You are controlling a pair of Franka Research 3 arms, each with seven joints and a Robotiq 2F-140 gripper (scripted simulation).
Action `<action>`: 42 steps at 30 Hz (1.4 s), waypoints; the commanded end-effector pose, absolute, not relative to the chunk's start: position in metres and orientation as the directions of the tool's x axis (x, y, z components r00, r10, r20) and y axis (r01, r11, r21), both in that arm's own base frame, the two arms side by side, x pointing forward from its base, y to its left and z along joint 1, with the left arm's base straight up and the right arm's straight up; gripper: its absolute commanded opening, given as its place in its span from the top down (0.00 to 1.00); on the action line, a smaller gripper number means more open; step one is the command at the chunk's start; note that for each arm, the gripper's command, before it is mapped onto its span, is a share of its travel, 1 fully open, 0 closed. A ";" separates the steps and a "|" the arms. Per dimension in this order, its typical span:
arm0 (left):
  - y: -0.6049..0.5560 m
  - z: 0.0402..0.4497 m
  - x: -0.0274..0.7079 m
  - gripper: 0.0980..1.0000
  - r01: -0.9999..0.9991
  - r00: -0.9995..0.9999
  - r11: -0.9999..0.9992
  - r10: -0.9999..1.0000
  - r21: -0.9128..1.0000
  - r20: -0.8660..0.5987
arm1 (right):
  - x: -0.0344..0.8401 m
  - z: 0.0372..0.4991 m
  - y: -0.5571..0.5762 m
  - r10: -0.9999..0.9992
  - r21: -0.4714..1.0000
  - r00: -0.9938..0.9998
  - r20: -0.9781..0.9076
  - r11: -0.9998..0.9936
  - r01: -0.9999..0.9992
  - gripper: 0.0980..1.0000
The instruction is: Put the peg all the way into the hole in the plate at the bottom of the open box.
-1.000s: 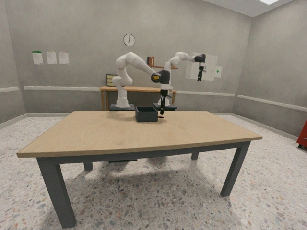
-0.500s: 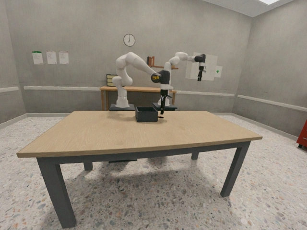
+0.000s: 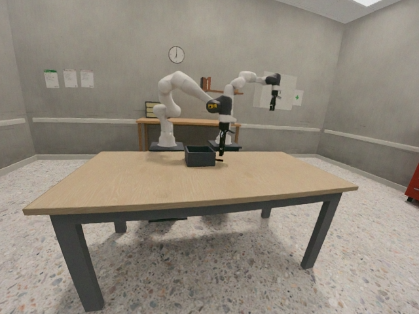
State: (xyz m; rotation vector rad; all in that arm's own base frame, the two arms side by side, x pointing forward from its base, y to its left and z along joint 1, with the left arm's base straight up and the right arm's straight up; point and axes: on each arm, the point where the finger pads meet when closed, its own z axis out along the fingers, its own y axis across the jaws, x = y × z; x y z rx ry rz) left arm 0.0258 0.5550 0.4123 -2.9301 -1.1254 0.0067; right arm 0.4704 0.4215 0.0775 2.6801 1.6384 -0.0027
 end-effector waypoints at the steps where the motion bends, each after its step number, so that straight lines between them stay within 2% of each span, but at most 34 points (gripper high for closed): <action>1: 0.554 0.413 0.026 0.00 0.673 0.739 -0.739 0.673 0.000 0.000 | 0.470 0.077 0.422 0.889 0.000 0.457 0.000 -0.457 0.889 0.75; 28: 0.554 0.413 0.026 0.00 0.673 0.739 -0.739 0.673 0.000 0.000 | 0.470 0.077 0.423 0.889 0.000 0.457 -0.008 -0.457 0.889 0.75; 42: 0.554 0.413 0.026 0.00 0.673 0.739 -0.739 0.673 0.000 0.000 | 0.470 0.077 0.423 0.869 0.000 0.446 -0.212 -0.457 0.890 0.75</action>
